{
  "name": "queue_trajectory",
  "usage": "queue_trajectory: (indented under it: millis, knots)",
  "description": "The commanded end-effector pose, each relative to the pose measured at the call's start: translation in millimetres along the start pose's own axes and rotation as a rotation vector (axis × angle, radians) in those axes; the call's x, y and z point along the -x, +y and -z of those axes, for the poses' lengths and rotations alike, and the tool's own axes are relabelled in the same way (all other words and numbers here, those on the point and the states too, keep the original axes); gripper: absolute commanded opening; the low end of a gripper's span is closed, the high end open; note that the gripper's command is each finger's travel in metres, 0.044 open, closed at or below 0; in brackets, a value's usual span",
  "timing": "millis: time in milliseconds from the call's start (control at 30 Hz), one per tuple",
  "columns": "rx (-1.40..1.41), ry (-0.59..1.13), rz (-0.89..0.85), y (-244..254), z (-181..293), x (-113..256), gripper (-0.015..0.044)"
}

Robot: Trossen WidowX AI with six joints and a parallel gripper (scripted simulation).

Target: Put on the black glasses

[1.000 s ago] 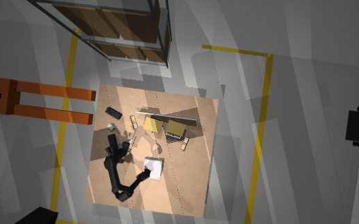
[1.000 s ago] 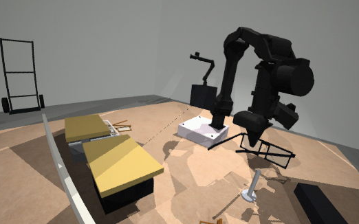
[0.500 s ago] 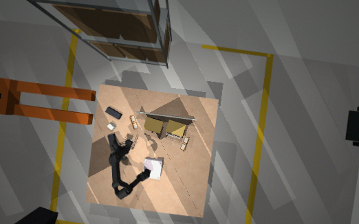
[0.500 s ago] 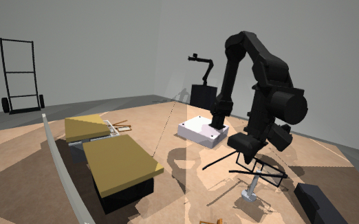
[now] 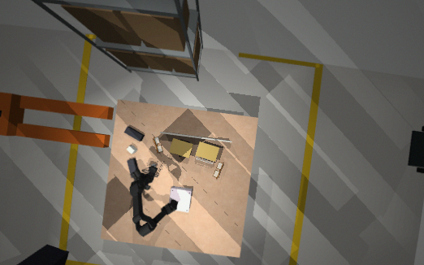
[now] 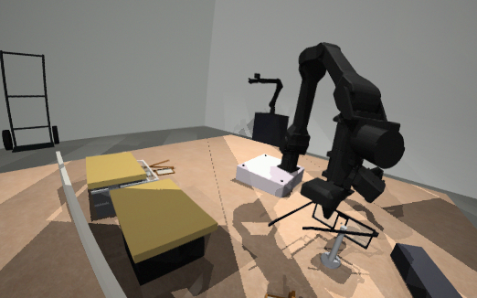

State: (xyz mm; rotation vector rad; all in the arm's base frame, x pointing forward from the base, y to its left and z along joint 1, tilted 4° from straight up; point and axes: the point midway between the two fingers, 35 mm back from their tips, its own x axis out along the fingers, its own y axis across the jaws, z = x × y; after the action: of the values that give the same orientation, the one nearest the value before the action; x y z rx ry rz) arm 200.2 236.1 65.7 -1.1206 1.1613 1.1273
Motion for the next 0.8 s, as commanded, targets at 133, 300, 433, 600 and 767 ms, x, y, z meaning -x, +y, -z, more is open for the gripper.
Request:
queue_trajectory:
  millis: [133,300,433,600,767]
  knots:
    - [-0.003,-0.007,0.001,3.6,2.8,1.4,0.0]
    - [-0.003,-0.006,0.001,5.8,4.7,1.3,0.0]
    - [-0.003,-0.006,0.001,7.5,6.4,1.3,0.0]
    - [-0.003,-0.006,0.0,9.5,8.4,1.2,0.0]
    - [-0.003,-0.006,0.0,11.4,10.6,1.2,0.0]
